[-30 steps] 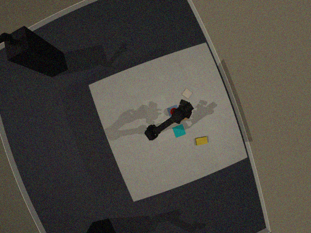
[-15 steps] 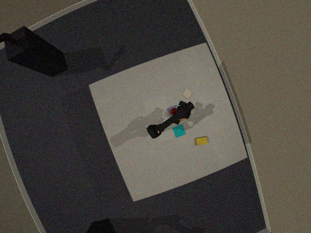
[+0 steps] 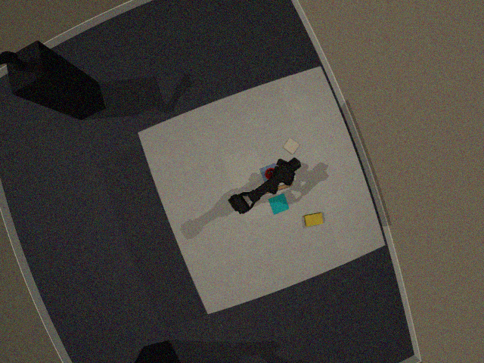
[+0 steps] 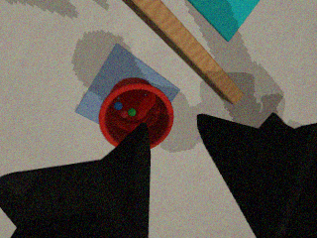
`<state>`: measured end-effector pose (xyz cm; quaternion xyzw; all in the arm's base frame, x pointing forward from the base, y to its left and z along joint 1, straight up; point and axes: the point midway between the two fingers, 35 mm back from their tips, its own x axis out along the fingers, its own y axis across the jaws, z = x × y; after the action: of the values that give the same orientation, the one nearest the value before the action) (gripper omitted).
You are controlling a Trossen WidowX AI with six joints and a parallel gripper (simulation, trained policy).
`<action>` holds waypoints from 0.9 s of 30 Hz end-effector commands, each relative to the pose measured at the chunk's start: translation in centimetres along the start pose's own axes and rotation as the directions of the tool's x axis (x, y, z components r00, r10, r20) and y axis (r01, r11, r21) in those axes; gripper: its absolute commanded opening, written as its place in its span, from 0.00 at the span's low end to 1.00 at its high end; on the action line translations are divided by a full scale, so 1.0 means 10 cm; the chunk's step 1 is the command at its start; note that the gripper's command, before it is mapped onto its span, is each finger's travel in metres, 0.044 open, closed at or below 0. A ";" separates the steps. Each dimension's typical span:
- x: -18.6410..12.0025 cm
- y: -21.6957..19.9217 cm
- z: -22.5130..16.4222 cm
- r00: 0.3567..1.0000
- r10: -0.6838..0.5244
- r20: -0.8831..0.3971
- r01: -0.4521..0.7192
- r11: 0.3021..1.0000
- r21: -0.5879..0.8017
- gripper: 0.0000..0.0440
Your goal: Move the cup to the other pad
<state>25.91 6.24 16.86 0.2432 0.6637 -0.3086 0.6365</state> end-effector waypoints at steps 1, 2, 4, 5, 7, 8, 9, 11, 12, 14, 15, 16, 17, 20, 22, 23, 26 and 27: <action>0.11 -0.02 -0.02 0.999 -0.034 -0.009 0.034 0.999 0.011 0.39; 0.13 -0.02 -0.02 0.999 -0.041 -0.011 0.041 0.999 0.012 0.39; 0.19 -0.03 -0.03 0.998 -0.054 -0.014 0.054 0.998 0.014 0.39; 0.21 -0.03 -0.03 0.998 -0.060 -0.016 0.061 0.998 0.015 0.40; 0.27 -0.03 -0.04 0.997 -0.072 -0.019 0.072 0.997 0.015 0.40; 0.29 -0.03 -0.04 0.997 -0.078 -0.020 0.078 0.997 0.015 0.40; 0.32 -0.03 -0.05 0.996 -0.083 -0.022 0.083 0.996 0.015 0.40; 0.37 -0.03 -0.06 0.995 -0.093 -0.024 0.093 0.996 0.014 0.41; 0.40 -0.03 -0.06 0.995 -0.098 -0.025 0.098 0.995 0.013 0.41; 0.45 -0.03 -0.07 0.994 -0.106 -0.027 0.107 0.994 0.009 0.41; 0.48 -0.03 -0.07 0.993 -0.110 -0.028 0.111 0.994 0.007 0.41; 0.51 -0.03 -0.07 0.993 -0.114 -0.029 0.115 0.993 0.005 0.41; 0.53 -0.03 -0.08 0.993 -0.118 -0.029 0.118 0.993 0.002 0.41; 0.62 -0.03 -0.08 0.991 -0.129 -0.031 0.129 0.992 -0.008 0.41; 0.68 -0.03 -0.09 0.990 -0.135 -0.032 0.135 0.991 -0.016 0.41; 0.71 -0.03 -0.09 0.990 -0.139 -0.033 0.138 0.990 -0.020 0.41; 0.82 -0.03 -0.10 0.988 -0.148 -0.035 0.147 0.989 -0.037 0.41; 0.85 -0.03 -0.11 0.988 -0.151 -0.036 0.149 0.988 -0.044 0.41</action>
<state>24.67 6.30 9.39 0.1970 0.6925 -0.3395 0.6053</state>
